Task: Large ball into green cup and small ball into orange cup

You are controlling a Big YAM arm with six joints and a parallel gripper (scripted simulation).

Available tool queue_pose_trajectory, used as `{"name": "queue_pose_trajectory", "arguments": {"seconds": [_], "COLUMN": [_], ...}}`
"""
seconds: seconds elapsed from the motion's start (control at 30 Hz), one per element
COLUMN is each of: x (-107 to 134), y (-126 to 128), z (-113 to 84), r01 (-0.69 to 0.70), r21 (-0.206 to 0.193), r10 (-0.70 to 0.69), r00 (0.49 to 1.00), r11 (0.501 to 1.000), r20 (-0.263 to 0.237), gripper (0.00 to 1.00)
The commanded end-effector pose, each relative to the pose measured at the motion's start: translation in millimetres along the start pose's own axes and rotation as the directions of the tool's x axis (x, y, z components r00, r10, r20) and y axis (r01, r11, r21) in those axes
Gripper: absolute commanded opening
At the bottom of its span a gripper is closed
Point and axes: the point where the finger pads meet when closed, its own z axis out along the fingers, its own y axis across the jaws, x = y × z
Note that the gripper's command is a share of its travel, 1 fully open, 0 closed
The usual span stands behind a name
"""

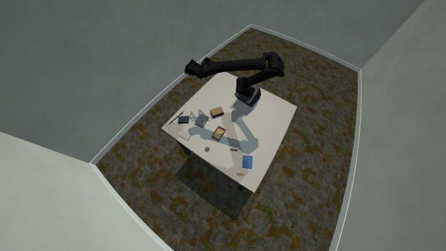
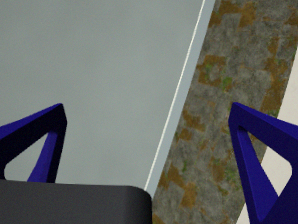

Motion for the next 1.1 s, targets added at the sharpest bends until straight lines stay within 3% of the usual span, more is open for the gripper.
{"name": "queue_pose_trajectory", "arguments": {"seconds": [0.0, 0.53, 0.57, 0.7, 0.87, 0.93, 1.03, 1.07], "x": [-0.1, -0.1, 1.5, 12.9, 44.0, 67.1, 104.8, 104.8], "y": [3.6, 3.6, 19.9, 9.5, -16.0, -22.7, -55.4, -55.4], "z": [-1.6, -1.6, -8.2, -4.9, -5.9, -13.5, -25.3, -25.3], "r01": [-0.005, -0.005, -0.018, 0.043, 0.244, 0.368, 0.533, 0.533], "r21": [-0.006, -0.006, -0.034, -0.014, 0.002, -0.019, -0.051, -0.051], "r10": [0.005, 0.005, 0.018, -0.044, -0.242, -0.365, -0.525, -0.525], "r00": [1.000, 1.000, 1.000, 0.998, 0.962, 0.912, 0.805, 0.805], "r11": [1.000, 1.000, 0.999, 0.999, 0.970, 0.930, 0.844, 0.844], "r20": [-0.002, -0.002, -0.011, -0.033, -0.123, -0.188, -0.275, -0.275], "gripper": [1.00, 1.00, 1.00, 1.00, 1.00, 1.00, 1.00, 1.00]}}
